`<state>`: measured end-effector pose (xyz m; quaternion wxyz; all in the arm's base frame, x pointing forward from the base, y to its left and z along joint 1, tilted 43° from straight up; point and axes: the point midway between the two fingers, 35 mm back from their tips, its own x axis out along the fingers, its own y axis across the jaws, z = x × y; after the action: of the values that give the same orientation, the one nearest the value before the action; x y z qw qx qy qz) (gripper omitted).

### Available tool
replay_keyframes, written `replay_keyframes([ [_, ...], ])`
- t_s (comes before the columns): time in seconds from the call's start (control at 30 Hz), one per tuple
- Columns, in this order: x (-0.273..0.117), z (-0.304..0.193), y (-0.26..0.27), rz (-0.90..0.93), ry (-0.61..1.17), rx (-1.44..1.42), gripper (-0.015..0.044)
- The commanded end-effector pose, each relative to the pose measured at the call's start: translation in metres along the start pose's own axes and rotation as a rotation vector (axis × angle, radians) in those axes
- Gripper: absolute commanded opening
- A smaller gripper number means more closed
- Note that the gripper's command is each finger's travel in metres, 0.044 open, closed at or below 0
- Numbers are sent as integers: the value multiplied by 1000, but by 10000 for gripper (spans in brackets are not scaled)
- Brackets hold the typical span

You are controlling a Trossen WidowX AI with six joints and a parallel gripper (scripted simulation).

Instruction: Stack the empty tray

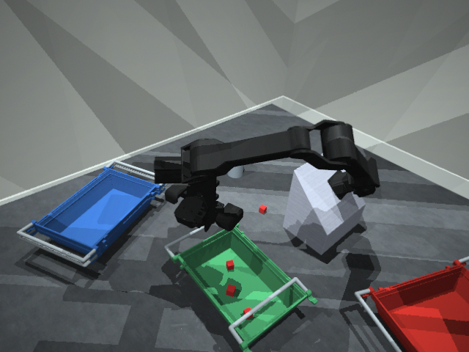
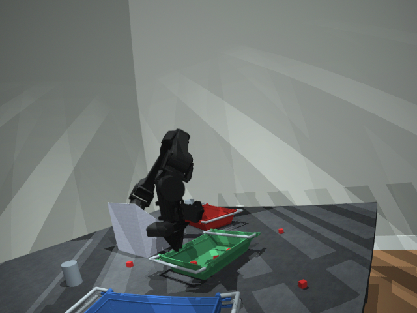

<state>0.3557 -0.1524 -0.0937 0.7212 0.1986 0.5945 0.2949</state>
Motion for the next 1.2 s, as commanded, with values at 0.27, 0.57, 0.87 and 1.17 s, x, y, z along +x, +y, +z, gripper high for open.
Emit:
replay_keyframes([
  [0.27, 1, -19, -28, 4, 4, 354, 85],
  [0.57, 33, -18, -28, 5, 3, 354, 85],
  [0.87, 61, -19, -27, 7, 3, 353, 85],
  [1.17, 36, -14, -14, 7, 4, 353, 85],
])
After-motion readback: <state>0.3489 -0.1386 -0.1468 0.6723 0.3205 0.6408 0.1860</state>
